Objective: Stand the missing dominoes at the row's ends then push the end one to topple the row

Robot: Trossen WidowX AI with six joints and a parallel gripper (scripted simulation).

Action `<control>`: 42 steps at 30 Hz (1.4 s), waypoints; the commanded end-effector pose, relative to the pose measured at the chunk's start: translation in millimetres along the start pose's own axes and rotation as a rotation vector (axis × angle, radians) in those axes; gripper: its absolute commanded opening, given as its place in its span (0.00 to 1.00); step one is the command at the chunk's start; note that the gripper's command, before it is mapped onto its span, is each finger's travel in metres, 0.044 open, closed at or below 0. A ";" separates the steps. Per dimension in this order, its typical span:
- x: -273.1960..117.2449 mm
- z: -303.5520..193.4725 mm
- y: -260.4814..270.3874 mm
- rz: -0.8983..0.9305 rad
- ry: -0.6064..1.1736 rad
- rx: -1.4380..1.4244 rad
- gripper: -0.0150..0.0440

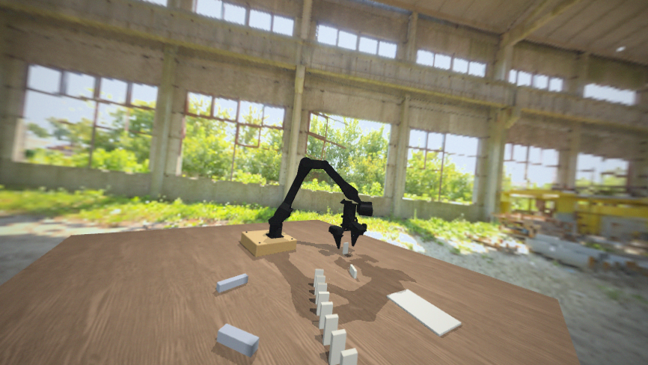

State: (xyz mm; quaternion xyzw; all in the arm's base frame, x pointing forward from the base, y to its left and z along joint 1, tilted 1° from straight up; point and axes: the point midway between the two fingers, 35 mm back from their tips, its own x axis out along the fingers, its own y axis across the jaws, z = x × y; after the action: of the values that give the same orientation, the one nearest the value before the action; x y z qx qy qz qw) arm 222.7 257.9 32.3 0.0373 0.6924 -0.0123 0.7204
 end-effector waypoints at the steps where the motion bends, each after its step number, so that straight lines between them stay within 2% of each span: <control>1: 4.4 -1.1 -0.7 -0.001 0.005 0.003 0.96; 13: 4.4 -1.1 -0.7 -0.001 0.005 0.003 0.44; 23: 2.2 -0.7 -0.2 -0.001 0.005 0.003 0.44; 25: -16.0 1.7 2.9 -0.001 0.004 0.003 0.44; 31: -109.2 2.5 2.9 -0.002 0.003 0.001 0.44; 33: -128.6 0.3 -0.2 -0.003 0.003 0.000 0.44; 39: -131.0 2.2 -2.3 -0.003 0.003 0.005 0.44; 42: -130.6 31.4 -26.8 -0.006 0.001 0.072 0.44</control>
State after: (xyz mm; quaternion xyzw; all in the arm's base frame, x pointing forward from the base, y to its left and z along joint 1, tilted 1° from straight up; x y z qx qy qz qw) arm 223.4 247.6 161.9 0.0405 0.6933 -0.0154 0.7194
